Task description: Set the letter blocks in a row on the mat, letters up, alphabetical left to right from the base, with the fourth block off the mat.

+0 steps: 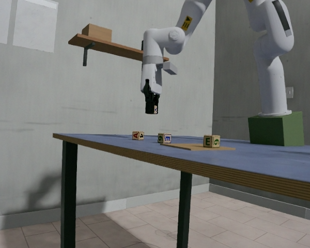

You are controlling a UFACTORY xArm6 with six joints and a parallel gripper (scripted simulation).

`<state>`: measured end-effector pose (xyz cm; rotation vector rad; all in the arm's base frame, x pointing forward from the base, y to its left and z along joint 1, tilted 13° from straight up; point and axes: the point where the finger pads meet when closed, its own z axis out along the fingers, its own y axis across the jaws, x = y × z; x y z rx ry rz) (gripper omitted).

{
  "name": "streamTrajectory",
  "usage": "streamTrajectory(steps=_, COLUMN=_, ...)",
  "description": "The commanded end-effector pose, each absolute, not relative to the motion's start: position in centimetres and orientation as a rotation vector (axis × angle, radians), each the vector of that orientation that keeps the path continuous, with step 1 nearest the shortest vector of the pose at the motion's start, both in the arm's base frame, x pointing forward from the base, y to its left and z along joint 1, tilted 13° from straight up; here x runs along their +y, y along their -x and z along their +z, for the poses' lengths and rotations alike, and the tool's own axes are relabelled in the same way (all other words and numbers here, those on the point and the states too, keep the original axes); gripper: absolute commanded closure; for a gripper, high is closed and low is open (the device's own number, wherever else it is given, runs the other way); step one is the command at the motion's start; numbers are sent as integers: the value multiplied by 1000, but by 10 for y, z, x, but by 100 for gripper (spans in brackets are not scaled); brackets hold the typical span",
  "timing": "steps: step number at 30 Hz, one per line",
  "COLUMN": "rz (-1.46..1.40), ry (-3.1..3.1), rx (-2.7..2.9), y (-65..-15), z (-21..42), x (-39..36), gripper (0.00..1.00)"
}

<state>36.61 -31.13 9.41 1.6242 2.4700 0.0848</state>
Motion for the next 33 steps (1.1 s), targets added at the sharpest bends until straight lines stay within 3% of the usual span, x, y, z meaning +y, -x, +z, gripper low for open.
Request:
streamTrajectory(steps=1, rz=72, ry=-1445, rx=2569, y=-375, z=97, x=-300, gripper=72)
streamTrajectory(steps=33, rz=-73, ry=-105, rx=2946, y=-419, z=102, x=-209, gripper=72)
